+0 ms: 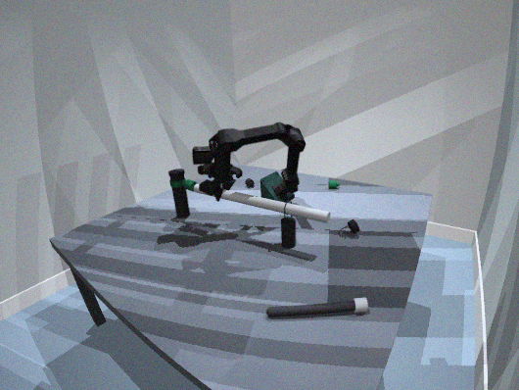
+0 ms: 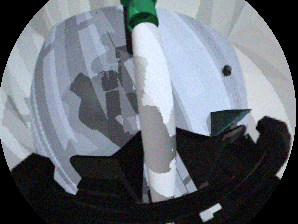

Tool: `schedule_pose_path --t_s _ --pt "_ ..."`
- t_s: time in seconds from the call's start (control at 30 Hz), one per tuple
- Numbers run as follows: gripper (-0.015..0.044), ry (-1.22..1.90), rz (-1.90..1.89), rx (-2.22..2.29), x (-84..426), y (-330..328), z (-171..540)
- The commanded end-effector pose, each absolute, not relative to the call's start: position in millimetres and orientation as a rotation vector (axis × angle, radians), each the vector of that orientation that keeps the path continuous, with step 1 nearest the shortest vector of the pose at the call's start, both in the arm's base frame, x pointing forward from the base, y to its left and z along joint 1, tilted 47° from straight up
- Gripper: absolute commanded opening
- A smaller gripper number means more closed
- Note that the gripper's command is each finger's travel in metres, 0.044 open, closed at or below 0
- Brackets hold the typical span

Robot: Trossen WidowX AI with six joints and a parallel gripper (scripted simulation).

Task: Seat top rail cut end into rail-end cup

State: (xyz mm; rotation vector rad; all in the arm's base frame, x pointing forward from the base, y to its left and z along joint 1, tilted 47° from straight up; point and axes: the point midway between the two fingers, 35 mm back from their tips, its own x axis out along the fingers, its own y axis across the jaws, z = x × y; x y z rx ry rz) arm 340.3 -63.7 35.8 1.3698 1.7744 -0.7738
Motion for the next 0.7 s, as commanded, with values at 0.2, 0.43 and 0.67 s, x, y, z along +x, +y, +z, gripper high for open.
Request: schedule_pose_path --t_s 0.2,0.43,0.67 --pt "0.0 1.753 -0.767 1.378 344 -68 48" --pt "0.0 1.756 -0.768 1.376 344 -70 46" --pt "0.0 1.765 -0.771 1.372 344 -75 36"
